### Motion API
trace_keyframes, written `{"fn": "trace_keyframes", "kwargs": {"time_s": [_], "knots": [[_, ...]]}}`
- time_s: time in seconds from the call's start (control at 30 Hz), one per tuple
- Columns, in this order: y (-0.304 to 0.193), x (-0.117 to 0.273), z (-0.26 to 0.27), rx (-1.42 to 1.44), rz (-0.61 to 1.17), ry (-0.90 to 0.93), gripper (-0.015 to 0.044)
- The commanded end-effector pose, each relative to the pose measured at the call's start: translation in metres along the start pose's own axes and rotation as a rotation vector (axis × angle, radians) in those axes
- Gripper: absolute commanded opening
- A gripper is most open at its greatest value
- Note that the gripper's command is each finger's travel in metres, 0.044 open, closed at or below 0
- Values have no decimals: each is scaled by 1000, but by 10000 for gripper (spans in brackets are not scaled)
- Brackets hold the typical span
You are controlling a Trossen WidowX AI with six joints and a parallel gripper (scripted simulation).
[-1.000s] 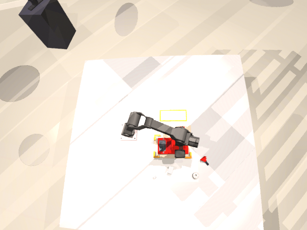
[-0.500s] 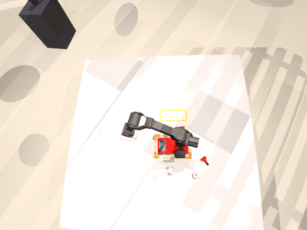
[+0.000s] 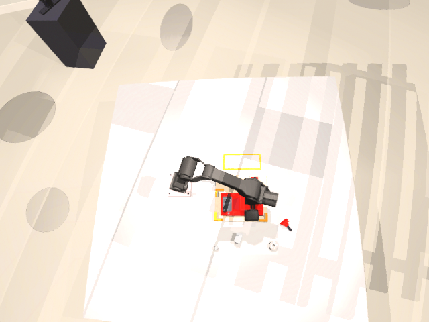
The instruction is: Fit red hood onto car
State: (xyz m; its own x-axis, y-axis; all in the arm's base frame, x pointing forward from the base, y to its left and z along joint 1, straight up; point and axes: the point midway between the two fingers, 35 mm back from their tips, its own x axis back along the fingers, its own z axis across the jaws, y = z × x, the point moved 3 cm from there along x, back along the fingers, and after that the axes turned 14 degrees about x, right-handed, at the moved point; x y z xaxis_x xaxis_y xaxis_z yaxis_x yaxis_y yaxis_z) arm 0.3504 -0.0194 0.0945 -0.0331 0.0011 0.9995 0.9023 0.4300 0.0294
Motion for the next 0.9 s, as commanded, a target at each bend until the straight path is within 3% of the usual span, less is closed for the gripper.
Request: {"fn": "trace_keyframes", "kwargs": {"time_s": [0.0, 0.87], "knots": [[0, -2, 0, 3, 0, 0, 0], [0, 4, 0, 1, 1, 0, 0]]}}
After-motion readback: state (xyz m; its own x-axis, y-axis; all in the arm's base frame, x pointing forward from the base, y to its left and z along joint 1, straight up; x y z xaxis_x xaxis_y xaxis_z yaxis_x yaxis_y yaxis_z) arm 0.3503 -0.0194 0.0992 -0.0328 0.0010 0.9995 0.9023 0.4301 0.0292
